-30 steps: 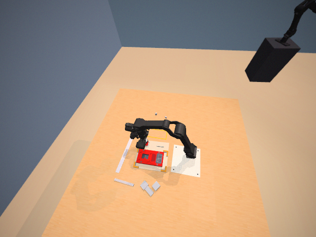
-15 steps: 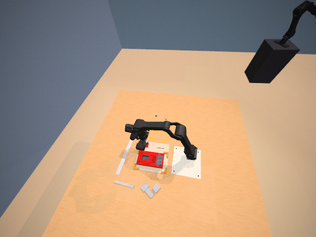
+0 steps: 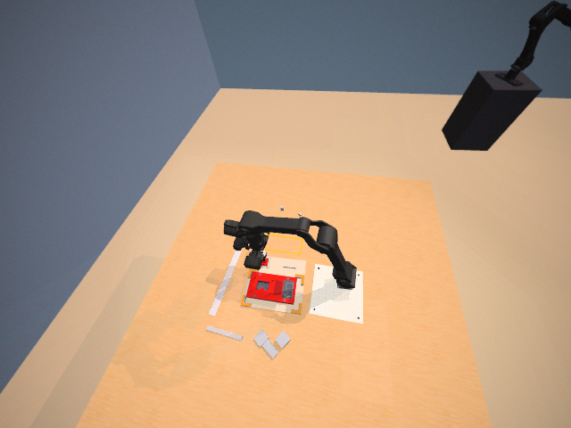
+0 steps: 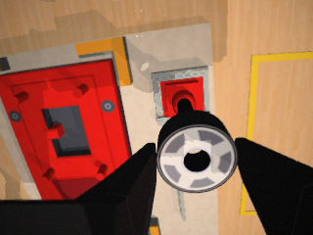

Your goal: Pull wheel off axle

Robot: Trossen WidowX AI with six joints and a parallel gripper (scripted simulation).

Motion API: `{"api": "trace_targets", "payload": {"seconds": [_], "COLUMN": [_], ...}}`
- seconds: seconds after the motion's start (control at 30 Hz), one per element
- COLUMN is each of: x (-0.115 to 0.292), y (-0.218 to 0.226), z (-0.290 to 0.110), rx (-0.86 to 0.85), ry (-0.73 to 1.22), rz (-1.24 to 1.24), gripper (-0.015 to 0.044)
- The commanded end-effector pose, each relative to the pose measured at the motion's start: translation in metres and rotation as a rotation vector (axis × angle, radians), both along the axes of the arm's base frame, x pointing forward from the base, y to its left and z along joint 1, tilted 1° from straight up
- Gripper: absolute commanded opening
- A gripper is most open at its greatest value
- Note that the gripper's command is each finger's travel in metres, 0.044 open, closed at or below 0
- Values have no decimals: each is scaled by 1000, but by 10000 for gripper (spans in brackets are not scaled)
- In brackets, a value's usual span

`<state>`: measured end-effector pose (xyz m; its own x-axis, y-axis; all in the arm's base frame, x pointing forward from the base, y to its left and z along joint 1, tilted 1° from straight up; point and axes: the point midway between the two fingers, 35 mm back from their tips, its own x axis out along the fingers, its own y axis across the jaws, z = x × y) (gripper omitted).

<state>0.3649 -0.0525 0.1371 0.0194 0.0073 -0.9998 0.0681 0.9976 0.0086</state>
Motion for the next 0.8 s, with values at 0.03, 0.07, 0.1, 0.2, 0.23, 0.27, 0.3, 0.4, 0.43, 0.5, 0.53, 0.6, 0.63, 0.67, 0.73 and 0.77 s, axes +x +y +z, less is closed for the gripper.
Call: {"api": "trace_targets", "payload": {"seconds": [0.03,0.07,0.1,0.2,0.23,0.27,0.3,0.4,0.43,0.5,0.53,0.6,0.63,0.67,0.73,0.77], "x": [0,-2,-4,-12,-15,-18,-21,-31,-35,-42,-45,-53,-57,-61,-68,-70], "y": [-1,-4,-8,-25,-30,-35,-41,-56,-61,-70,-75,-84,-88,-92,-100,-102], "z": [3,3,4,5,5,5,5,6,6,7,7,7,7,8,8,8], "rx": [-1,-1,-1,-3,-3,-4,-4,-6,-6,-7,-7,-8,-8,-9,-9,-9], "ry": [-3,-3,-3,-2,-2,-1,-1,0,0,1,1,2,2,3,3,4], "rz": [0,0,0,0,0,1,1,1,1,1,2,2,2,2,2,2], "gripper": [0,0,0,0,0,0,0,0,0,0,0,0,0,0,0,0]}}
